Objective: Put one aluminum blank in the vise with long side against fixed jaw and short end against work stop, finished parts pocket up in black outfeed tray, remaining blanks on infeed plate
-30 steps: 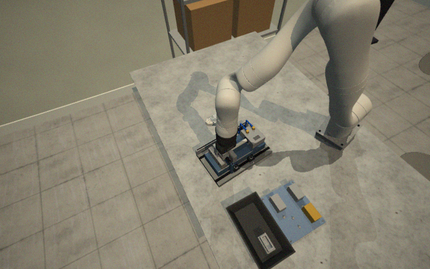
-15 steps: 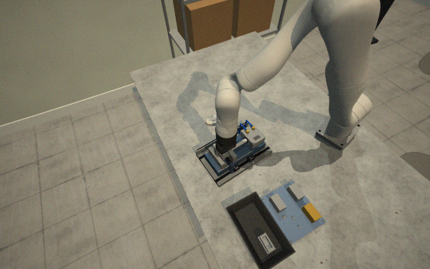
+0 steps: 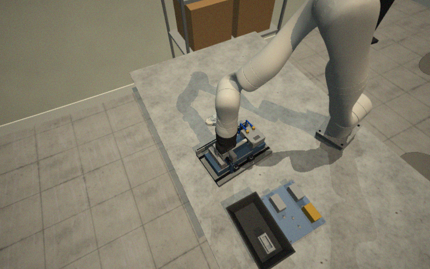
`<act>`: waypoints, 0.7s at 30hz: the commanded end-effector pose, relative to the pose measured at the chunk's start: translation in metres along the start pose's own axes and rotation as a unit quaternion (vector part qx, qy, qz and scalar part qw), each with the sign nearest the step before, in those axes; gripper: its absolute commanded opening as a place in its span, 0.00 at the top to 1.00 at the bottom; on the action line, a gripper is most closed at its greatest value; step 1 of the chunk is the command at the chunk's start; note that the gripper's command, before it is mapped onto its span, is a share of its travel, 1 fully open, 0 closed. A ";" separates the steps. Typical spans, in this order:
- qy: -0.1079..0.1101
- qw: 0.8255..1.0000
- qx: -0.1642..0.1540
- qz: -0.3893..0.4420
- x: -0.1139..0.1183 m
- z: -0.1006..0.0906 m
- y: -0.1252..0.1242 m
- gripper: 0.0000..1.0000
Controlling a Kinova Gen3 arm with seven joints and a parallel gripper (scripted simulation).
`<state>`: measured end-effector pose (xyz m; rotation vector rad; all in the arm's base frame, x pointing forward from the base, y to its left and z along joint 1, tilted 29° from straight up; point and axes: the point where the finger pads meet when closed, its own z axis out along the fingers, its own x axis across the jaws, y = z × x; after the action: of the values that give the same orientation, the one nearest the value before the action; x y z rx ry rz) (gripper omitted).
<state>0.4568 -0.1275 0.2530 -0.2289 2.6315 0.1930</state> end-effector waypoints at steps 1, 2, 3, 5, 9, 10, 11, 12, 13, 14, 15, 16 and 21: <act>0.000 1.000 0.000 0.000 0.000 0.000 0.000 0.00; 0.000 1.000 0.000 0.000 0.000 0.000 0.000 0.00; 0.000 1.000 0.000 0.000 0.000 0.000 0.000 0.00; 0.000 1.000 0.000 0.000 0.000 0.000 0.000 0.00; 0.000 1.000 0.000 0.000 0.000 0.000 0.000 1.00; 0.000 1.000 0.000 0.000 0.000 0.000 0.000 1.00; 0.000 1.000 0.000 0.000 0.000 0.000 0.000 1.00; 0.000 1.000 0.000 0.000 0.000 0.000 0.000 1.00; 0.000 1.000 0.000 0.000 0.000 0.000 0.000 1.00; 0.000 1.000 0.000 0.000 0.000 0.000 0.000 1.00; 0.000 1.000 0.000 0.000 0.000 0.000 0.000 1.00; 0.000 1.000 0.000 0.000 0.000 0.000 0.000 1.00; 0.000 1.000 0.000 0.000 0.000 0.000 0.000 1.00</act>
<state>0.4568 -0.1275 0.2530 -0.2289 2.6315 0.1930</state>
